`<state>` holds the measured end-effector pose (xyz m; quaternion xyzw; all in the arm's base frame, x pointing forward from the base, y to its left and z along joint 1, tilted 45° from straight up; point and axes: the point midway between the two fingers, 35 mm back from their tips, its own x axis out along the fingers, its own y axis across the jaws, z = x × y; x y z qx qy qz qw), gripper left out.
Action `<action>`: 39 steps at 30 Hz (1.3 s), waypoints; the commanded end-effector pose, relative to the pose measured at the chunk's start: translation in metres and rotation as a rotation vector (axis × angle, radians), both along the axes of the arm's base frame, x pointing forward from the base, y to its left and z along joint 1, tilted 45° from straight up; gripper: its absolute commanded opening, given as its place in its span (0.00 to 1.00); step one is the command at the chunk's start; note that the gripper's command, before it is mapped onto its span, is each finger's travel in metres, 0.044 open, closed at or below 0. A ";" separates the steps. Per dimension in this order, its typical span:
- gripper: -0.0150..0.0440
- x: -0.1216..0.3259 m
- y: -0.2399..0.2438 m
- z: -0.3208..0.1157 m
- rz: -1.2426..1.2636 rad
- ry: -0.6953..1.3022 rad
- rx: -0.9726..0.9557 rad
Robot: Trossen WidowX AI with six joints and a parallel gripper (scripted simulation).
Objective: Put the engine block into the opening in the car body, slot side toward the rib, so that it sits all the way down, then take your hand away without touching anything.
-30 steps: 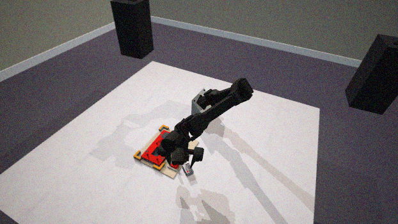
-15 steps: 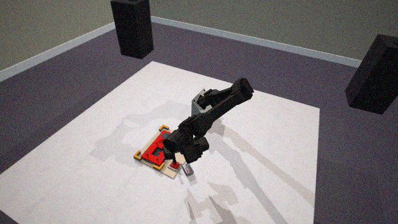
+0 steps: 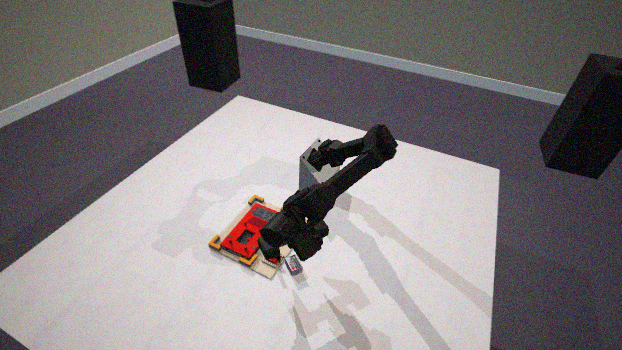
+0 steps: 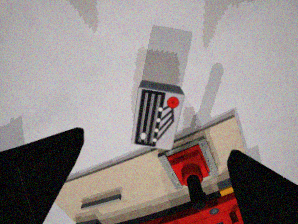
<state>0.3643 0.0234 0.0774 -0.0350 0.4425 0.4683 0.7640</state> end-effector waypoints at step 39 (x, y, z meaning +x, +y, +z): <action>0.50 0.007 0.035 -0.036 -0.004 0.010 0.004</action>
